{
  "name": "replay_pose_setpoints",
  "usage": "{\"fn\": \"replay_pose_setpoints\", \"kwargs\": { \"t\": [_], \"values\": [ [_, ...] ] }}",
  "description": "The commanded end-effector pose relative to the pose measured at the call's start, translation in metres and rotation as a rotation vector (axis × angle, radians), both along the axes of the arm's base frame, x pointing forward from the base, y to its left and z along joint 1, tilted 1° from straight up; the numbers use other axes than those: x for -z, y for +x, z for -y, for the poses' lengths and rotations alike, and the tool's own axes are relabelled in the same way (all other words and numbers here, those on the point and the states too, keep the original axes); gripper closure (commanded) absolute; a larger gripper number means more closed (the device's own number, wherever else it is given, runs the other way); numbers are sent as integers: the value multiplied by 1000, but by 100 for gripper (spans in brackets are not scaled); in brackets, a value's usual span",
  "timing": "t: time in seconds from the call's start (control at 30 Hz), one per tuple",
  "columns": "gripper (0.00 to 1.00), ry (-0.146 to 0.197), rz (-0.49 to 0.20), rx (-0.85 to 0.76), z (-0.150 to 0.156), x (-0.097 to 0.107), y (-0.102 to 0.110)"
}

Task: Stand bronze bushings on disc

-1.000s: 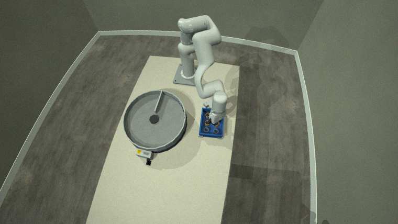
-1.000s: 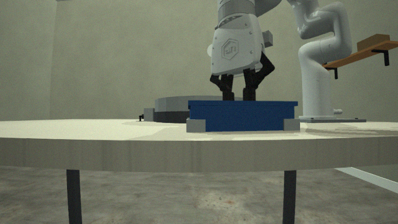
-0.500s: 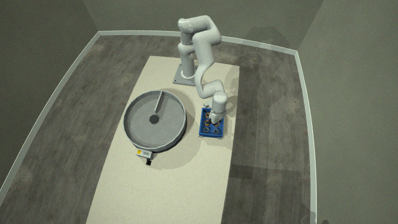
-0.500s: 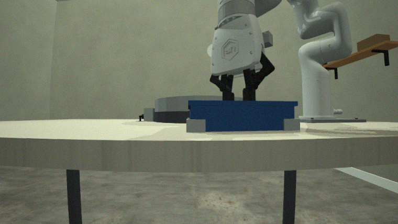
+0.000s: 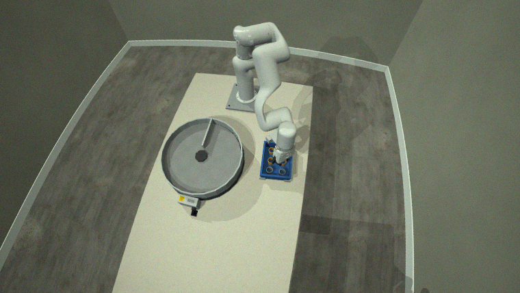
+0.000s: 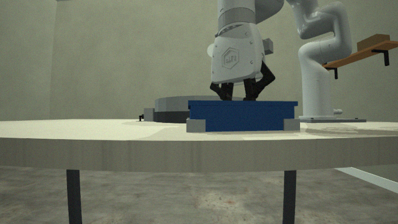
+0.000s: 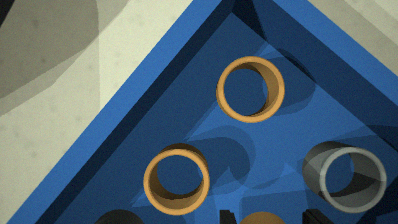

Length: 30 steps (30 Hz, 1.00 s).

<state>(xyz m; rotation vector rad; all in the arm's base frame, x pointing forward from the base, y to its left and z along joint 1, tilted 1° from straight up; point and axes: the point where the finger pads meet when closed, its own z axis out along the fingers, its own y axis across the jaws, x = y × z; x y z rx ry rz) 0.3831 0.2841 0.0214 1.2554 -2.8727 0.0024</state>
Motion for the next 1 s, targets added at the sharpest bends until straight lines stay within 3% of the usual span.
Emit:
{"fn": "replay_pose_setpoints", "kwargs": {
  "t": [0.0,0.53,0.57,0.97],
  "values": [
    [59,3,3,0,-1,4,1],
    [59,3,3,0,-1,6,1],
    [100,3,3,0,-1,6,1],
    [100,3,3,0,-1,6,1]
  ]
}}
